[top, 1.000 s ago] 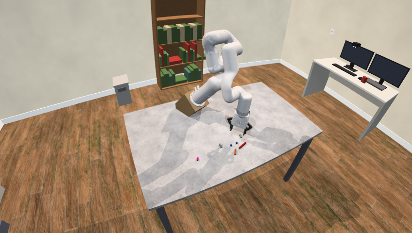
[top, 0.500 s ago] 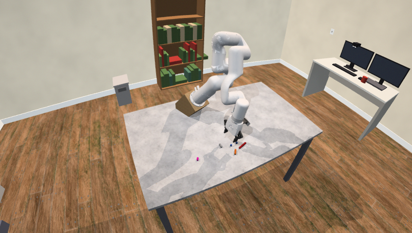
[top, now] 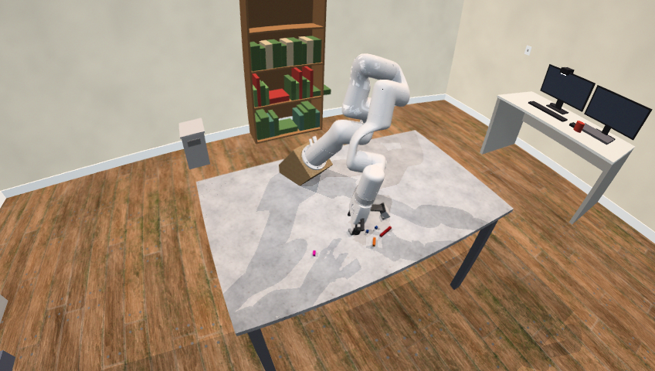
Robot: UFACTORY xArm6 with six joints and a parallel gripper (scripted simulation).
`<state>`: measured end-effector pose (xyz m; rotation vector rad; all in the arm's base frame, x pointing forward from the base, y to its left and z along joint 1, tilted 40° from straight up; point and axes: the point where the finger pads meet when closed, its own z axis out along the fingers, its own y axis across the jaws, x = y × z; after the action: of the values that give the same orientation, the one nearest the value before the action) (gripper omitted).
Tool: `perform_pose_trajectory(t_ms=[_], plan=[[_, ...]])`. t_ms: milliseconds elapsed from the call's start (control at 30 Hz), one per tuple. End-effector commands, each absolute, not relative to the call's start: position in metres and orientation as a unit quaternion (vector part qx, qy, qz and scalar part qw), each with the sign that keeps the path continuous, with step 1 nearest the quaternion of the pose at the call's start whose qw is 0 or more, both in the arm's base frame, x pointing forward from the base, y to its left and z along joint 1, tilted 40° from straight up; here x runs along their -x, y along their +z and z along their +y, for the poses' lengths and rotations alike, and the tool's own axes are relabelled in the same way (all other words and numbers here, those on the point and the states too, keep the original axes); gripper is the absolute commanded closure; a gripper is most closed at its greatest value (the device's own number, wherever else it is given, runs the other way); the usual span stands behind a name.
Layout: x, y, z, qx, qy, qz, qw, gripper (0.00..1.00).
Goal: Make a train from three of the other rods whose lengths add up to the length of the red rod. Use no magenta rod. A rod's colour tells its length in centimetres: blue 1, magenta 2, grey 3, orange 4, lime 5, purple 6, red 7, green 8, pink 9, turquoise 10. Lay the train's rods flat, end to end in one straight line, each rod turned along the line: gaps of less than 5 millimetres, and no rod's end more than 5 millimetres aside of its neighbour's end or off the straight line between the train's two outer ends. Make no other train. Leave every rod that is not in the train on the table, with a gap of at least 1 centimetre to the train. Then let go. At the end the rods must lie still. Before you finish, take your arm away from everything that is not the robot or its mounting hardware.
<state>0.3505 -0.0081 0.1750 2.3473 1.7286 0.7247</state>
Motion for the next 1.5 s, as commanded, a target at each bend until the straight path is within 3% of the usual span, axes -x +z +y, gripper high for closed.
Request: perform_pose_trajectory(t_ms=[0, 1033, 1467], plan=[[-0.356, 0.171, -0.029, -0.823, 0.247, 0.511, 0.037, 0.00], [-0.369, 0.154, -0.162, -0.943, 0.309, 0.060, -0.112, 0.00], [-0.369, 0.153, -0.179, -0.939, 0.319, 0.008, -0.126, 0.00]])
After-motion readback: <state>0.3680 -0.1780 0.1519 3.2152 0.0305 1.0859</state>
